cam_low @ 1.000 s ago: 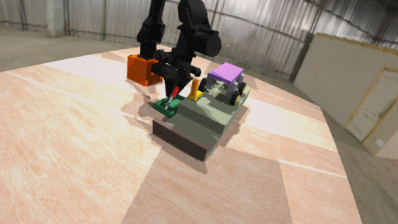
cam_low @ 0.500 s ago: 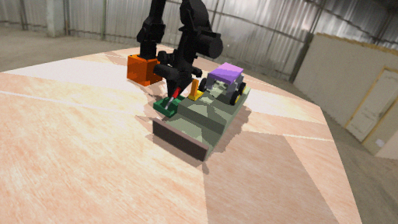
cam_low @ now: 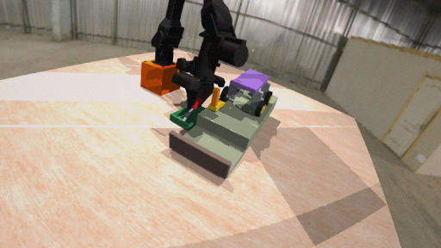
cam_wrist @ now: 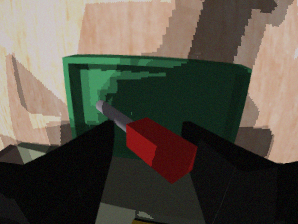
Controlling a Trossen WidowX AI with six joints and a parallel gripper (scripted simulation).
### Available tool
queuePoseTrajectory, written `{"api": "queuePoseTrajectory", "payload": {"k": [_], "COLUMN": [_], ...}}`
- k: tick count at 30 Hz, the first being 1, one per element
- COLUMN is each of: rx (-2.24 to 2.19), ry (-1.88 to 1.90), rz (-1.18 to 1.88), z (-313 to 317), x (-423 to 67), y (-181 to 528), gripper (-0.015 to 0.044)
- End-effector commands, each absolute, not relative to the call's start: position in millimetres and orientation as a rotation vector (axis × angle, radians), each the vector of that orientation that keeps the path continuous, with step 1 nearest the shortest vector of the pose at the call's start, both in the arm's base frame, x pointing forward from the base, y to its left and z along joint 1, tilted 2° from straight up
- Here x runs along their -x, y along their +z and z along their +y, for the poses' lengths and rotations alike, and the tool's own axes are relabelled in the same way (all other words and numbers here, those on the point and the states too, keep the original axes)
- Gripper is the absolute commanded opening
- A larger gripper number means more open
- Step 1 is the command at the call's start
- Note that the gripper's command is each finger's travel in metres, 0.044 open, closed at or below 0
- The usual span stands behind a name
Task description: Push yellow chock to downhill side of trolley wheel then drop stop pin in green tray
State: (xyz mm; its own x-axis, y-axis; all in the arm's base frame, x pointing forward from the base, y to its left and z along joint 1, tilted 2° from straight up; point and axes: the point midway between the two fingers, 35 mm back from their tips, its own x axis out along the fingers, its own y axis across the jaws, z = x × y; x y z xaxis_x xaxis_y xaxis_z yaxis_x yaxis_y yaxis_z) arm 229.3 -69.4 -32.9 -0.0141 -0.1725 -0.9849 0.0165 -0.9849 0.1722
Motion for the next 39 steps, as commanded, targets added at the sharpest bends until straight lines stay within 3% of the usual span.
{"api": "queuePoseTrajectory", "payload": {"k": [1, 18, 24, 37, 39], "rx": [-2.109, -2.109, -2.104, -2.109, -2.109], "ry": [-2.140, -2.141, -2.139, -2.141, -2.141], "rz": [-0.178, -0.177, -0.173, -0.177, -0.177], "z": [-68, -59, -60, -59, -59], "x": [-229, -228, -229, -226, -226], "y": [-34, -43, -42, -17, -14], "gripper": [0.0190, 0.0190, 0.0340, 0.0340, 0.0392]}}
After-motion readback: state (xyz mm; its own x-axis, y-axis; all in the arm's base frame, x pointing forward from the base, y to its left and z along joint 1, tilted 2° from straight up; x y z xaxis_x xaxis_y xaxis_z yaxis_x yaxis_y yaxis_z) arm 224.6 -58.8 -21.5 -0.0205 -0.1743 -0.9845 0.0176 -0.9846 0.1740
